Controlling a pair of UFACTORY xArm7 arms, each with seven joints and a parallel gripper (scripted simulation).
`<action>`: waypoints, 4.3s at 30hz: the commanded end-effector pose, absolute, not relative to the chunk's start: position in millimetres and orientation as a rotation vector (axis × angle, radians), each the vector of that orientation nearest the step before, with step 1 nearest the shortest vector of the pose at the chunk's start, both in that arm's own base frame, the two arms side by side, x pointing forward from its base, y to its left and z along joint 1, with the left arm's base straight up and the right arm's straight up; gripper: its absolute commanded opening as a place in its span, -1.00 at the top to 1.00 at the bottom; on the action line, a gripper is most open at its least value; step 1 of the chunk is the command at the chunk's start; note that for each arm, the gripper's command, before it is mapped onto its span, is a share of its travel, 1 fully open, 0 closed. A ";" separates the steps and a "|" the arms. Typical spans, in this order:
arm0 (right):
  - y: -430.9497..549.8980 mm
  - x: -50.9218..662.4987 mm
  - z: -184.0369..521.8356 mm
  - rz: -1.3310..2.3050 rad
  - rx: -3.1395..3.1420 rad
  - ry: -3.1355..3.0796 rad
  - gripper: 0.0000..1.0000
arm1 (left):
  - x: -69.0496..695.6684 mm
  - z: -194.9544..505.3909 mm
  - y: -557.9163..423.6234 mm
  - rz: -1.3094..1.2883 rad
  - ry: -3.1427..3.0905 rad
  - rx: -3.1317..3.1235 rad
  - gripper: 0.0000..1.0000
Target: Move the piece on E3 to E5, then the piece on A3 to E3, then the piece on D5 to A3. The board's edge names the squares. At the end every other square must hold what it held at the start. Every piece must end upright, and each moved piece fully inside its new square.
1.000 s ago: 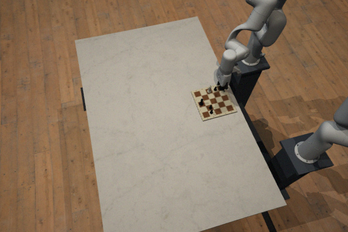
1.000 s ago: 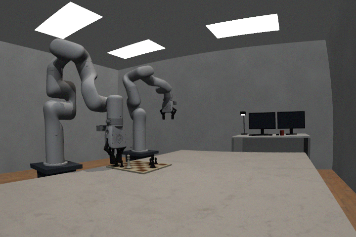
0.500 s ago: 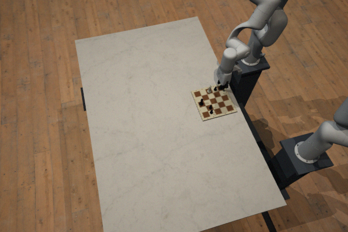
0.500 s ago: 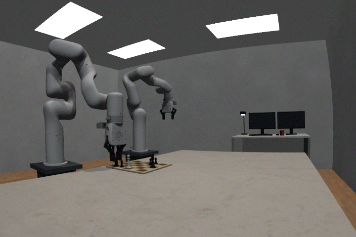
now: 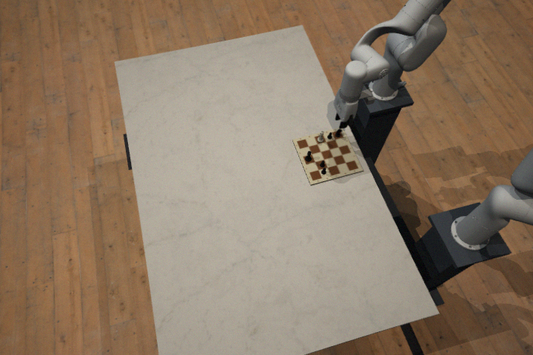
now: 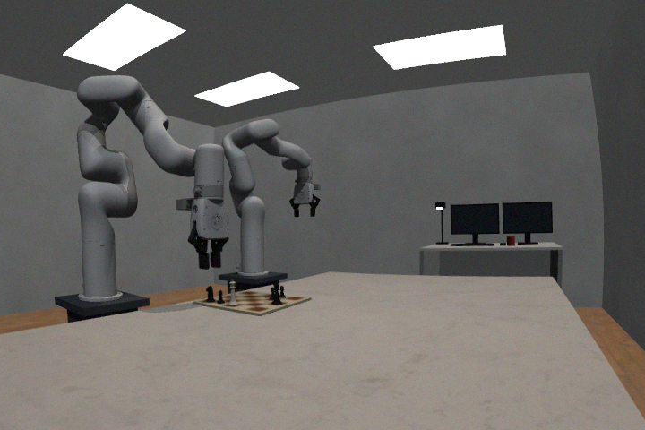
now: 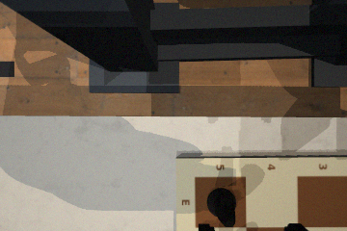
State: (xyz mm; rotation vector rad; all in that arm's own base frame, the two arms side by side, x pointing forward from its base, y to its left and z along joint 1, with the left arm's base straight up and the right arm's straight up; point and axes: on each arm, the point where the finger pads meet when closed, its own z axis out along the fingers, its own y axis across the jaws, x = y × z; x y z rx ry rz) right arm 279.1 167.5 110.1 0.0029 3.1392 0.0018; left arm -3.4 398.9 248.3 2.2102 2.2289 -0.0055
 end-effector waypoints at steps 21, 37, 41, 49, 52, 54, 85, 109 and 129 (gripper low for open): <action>166.2 278.4 129.6 0.002 0.004 3.139 -1.00 | -3.3 250.0 400.0 0.000 2.231 2.212 -1.00; 172.4 285.3 132.6 0.004 -0.249 3.132 -1.00 | -3.3 250.0 400.0 0.000 2.231 2.212 -1.00; 176.8 290.5 134.6 0.006 -0.433 3.113 -1.00 | -3.3 250.0 400.0 0.000 2.231 2.212 -1.00; 184.1 299.7 137.9 0.010 -0.743 3.056 -1.00 | -3.3 250.0 400.0 0.000 2.231 2.212 -1.00; 186.7 303.3 139.0 0.012 -0.857 3.026 -1.00 | -3.3 250.0 400.0 0.000 2.231 2.212 -1.00; 188.5 305.8 139.8 0.013 -0.937 3.003 -1.00 | -3.3 250.0 400.0 0.000 2.231 2.212 -1.00; 212.5 346.8 147.3 0.023 -2.015 2.411 -1.00 | -3.3 250.0 400.0 0.000 2.231 2.212 -1.00; 226.9 382.6 147.5 0.017 -2.645 1.686 -1.00 | -3.3 250.0 400.0 0.000 2.231 2.212 -1.00; 235.7 414.3 143.1 0.004 -2.984 0.966 -1.00 | -3.3 250.0 400.0 0.000 2.231 2.212 -1.00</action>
